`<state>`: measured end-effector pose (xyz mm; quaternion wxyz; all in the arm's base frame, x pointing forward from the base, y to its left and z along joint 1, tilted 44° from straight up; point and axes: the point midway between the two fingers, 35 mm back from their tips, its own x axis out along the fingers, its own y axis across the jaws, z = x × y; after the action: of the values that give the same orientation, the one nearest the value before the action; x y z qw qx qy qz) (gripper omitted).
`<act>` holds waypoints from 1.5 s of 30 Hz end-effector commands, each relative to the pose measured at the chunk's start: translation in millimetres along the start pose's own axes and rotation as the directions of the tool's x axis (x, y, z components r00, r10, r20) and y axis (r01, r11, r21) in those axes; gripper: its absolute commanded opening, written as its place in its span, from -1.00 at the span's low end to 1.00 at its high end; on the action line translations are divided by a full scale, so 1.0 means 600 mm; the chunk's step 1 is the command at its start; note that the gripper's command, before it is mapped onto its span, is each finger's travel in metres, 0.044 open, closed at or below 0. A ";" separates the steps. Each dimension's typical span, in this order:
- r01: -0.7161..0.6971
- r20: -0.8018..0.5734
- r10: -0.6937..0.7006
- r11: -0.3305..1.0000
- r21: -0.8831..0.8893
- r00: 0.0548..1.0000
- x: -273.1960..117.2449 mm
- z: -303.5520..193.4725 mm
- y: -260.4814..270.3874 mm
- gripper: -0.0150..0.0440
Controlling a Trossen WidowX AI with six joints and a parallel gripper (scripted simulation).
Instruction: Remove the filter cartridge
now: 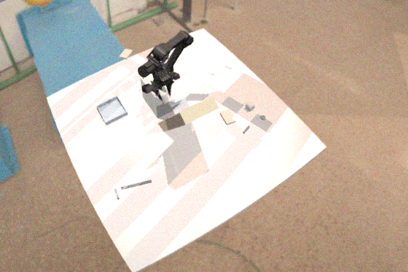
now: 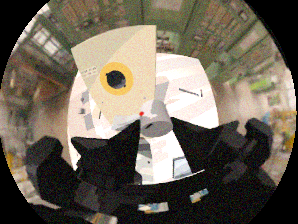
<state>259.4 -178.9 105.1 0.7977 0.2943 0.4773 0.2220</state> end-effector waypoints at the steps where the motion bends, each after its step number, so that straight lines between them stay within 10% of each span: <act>1: 0.003 -0.001 -0.003 1.000 0.006 1.000 0.000 -0.001 -0.002 -0.49; 26: 0.443 -0.230 -0.429 0.505 0.741 0.874 -0.052 -0.194 -0.258 -0.49; 45: 0.503 -0.362 -0.515 0.163 0.849 0.777 -0.048 -0.368 -0.330 -0.49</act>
<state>81.4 -288.9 -80.8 0.5420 0.5024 0.5822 -0.3390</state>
